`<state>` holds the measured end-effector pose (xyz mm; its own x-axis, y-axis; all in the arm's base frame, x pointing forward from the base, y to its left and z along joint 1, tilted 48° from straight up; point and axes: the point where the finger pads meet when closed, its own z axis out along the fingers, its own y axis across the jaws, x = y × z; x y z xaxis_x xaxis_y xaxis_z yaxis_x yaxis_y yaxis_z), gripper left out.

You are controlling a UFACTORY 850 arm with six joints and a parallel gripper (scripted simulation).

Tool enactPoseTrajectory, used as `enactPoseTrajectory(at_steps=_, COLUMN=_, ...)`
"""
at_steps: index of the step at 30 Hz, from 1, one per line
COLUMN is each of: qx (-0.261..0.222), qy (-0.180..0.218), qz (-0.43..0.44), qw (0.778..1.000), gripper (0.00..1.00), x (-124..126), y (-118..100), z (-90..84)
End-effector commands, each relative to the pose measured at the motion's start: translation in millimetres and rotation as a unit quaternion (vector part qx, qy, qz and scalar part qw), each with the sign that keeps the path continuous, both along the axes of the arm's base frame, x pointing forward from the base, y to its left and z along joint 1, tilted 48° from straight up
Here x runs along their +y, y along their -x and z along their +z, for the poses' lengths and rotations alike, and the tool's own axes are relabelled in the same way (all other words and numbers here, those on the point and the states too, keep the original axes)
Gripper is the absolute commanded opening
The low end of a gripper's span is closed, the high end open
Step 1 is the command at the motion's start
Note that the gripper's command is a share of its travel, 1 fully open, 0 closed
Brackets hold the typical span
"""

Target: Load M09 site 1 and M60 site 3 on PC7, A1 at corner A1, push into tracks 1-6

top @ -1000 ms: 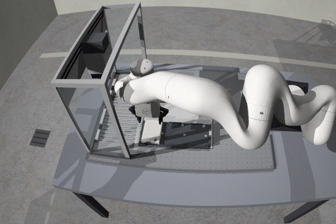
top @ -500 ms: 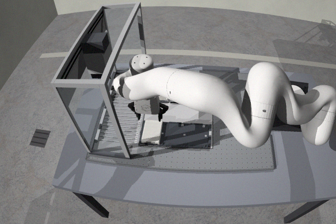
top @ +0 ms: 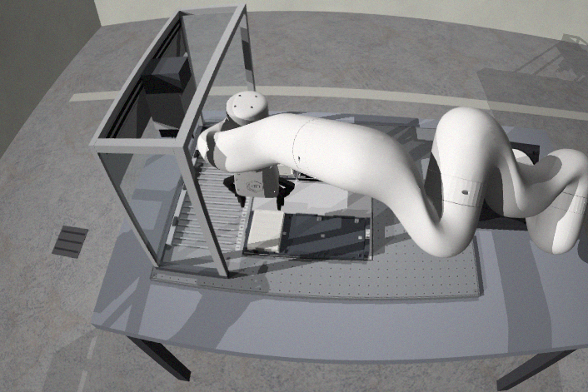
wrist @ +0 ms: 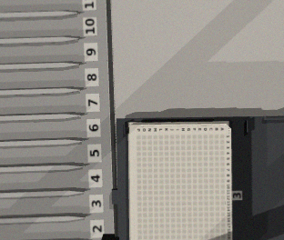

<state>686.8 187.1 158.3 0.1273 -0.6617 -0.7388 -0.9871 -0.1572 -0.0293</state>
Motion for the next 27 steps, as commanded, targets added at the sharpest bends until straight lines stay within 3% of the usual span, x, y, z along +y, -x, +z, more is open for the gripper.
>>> enactPoseTrajectory(at_steps=1, qx=-0.001, qy=0.000, qz=-0.001, qw=1.000, gripper=1.00, x=-1, y=-1, z=1.1)
enactPoseTrajectory(at_steps=27, qx=-0.007, qy=-0.001, qz=0.005, qw=1.000, gripper=1.00, x=-83, y=-14, z=-71.2)
